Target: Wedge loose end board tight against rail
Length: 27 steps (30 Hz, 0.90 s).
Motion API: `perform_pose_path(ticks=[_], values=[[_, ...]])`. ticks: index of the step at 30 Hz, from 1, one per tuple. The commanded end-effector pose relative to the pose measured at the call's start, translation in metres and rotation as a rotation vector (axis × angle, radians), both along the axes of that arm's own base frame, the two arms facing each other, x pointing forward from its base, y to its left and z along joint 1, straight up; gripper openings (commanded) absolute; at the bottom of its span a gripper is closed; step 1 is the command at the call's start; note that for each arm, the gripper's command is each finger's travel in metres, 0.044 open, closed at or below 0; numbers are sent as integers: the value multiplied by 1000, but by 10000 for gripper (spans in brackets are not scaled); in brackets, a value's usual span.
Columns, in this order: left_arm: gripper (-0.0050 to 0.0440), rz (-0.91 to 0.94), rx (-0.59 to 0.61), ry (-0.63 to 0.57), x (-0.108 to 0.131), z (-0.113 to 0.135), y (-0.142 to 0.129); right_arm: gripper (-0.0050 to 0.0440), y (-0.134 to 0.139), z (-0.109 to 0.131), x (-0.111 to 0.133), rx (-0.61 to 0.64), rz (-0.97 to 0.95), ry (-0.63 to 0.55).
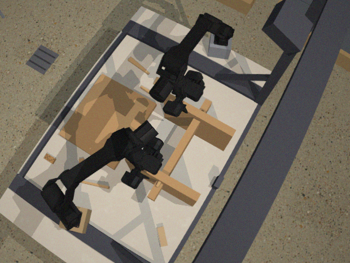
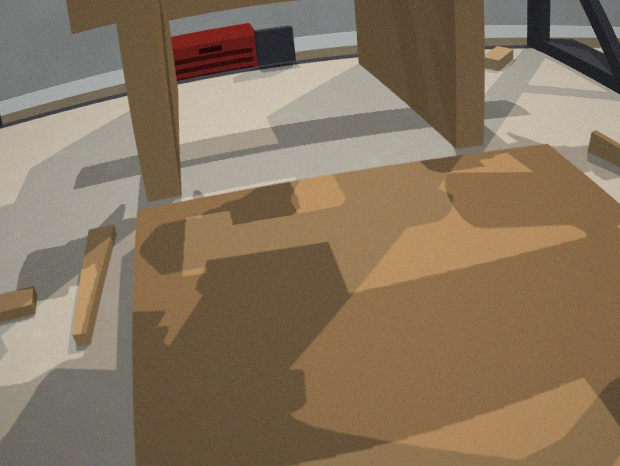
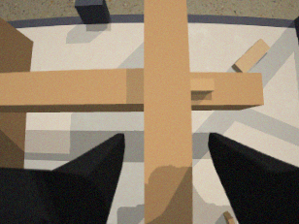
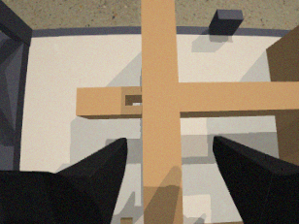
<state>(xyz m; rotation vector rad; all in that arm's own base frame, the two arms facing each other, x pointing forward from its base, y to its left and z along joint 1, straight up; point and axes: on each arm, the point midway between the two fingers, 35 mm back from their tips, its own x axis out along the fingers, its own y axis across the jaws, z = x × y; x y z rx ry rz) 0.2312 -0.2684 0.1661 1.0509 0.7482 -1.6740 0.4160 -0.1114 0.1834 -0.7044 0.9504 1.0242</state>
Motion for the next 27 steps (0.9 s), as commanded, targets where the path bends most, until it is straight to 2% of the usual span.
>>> perform_pose_path(ticks=[1, 11, 12, 27], values=[[271, -7, -23, -22, -2, 4, 0, 271, 2, 19, -3, -17, -1, -43], [271, -7, -23, -21, -2, -3, 0, 271, 2, 19, -3, -17, -1, -43], [0, -7, -23, -21, -2, -3, 0, 271, 2, 20, -3, -18, -1, -45], [-1, -6, -16, -18, 0, -6, -1, 271, 2, 19, -3, -17, -1, -43]])
